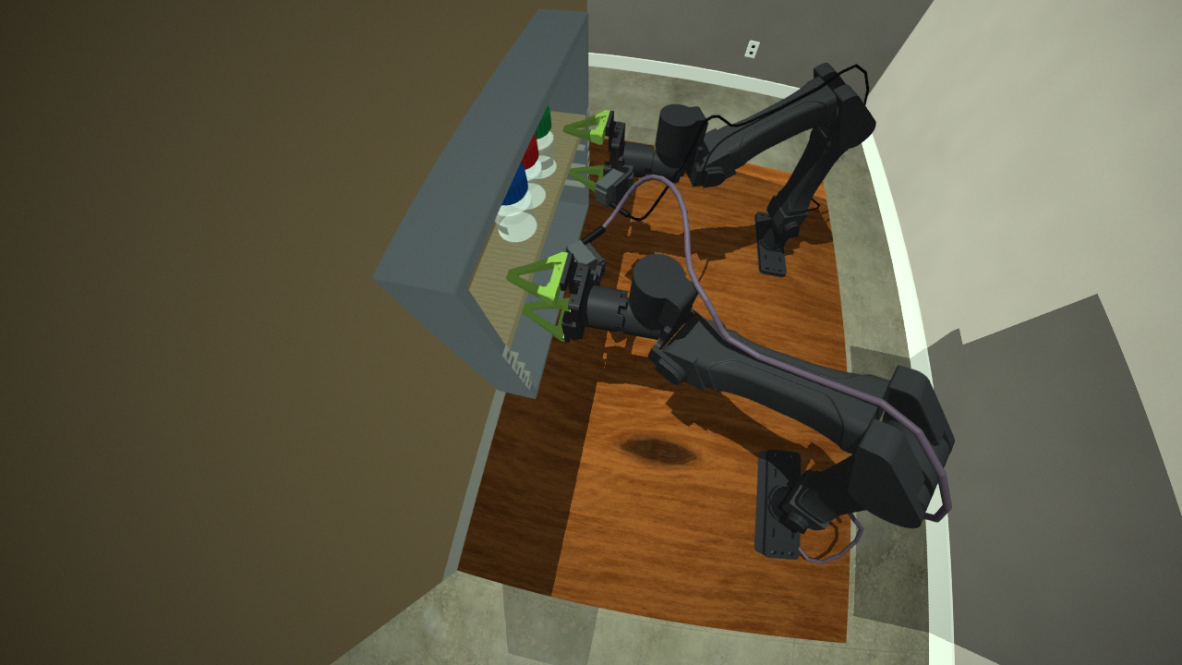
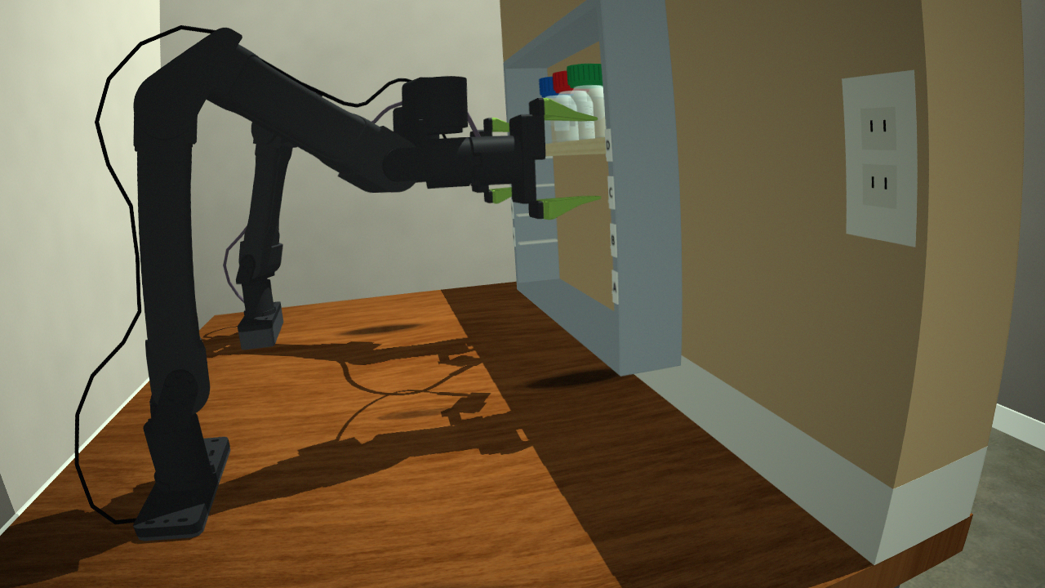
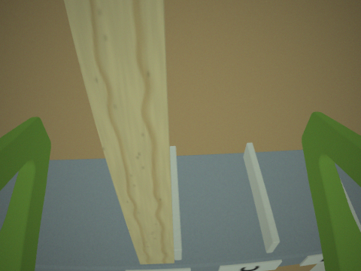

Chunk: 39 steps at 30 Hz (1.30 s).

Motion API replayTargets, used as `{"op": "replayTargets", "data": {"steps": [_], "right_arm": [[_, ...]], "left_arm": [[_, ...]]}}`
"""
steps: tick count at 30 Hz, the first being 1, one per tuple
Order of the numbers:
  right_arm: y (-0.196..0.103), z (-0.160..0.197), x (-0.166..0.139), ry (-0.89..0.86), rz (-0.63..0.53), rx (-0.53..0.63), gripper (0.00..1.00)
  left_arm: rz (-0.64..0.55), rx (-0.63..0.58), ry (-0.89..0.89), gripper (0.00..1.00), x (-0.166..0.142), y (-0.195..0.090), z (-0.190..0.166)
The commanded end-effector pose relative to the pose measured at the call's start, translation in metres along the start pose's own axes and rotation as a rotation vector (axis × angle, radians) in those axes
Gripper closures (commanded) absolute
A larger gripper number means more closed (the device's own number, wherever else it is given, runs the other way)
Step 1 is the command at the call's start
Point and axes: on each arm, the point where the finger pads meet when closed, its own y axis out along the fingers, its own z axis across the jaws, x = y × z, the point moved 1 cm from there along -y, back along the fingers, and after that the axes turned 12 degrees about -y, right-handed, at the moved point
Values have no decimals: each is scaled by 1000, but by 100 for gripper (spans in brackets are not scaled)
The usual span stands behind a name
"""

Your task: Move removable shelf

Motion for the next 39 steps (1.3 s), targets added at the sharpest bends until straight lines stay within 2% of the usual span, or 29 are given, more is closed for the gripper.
{"op": "replayTargets", "data": {"steps": [1, 20, 35, 37, 39], "right_arm": [[7, -13, -4, 17, 3, -26, 0], [26, -14, -4, 17, 3, -26, 0], [26, -14, -4, 17, 3, -26, 33], [26, -14, -4, 17, 3, -26, 33], [26, -14, -4, 17, 3, -26, 38]], "left_arm": [[-6, 19, -9, 0, 2, 9, 12], [-6, 19, -9, 0, 2, 28, 12], [-6, 19, -9, 33, 2, 28, 12], [-6, 19, -9, 33, 2, 28, 12], [-6, 19, -9, 38, 2, 28, 12]]}}
